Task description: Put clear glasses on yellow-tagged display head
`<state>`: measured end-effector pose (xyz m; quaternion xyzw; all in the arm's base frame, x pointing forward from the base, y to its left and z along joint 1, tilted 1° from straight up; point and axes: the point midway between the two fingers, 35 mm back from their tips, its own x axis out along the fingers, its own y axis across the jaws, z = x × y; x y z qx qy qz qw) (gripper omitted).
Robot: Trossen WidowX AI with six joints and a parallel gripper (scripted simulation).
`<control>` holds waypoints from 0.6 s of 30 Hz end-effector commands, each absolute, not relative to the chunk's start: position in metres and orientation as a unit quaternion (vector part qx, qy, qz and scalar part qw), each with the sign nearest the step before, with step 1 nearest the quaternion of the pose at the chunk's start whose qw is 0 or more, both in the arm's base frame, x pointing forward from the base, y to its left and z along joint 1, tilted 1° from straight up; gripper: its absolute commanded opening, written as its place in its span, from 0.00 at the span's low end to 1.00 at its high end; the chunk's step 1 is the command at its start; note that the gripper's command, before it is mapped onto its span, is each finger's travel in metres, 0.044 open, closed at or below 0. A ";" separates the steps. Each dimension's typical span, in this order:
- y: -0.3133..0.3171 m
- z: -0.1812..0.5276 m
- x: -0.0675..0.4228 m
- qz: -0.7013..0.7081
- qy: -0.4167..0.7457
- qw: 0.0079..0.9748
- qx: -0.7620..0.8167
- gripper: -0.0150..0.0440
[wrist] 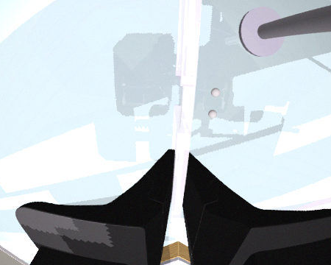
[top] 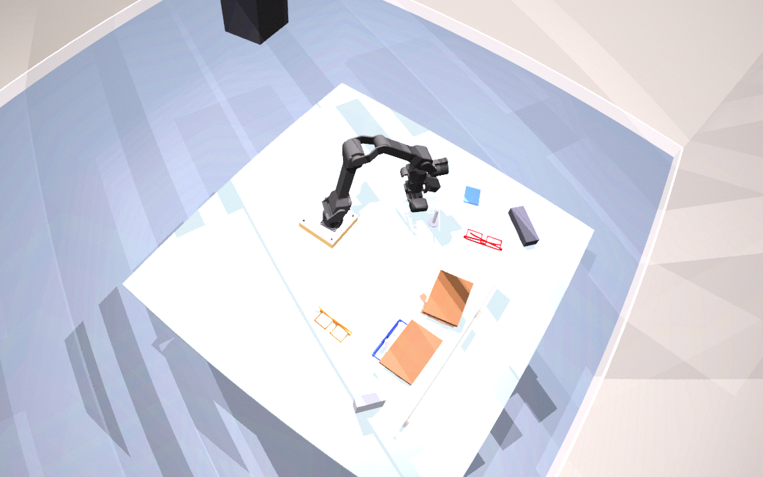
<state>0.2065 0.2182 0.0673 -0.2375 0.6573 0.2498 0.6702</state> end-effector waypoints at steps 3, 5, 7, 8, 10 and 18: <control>0.217 0.070 0.202 0.250 0.654 0.673 -0.236 0.25; 0.217 0.070 0.201 0.250 0.654 0.673 -0.236 0.25; 0.216 0.069 0.200 0.250 0.654 0.673 -0.236 0.25; 0.216 0.069 0.200 0.250 0.654 0.673 -0.236 0.25; 0.215 0.069 0.198 0.250 0.654 0.673 -0.236 0.25; 0.213 0.069 0.194 0.250 0.654 0.673 -0.236 0.25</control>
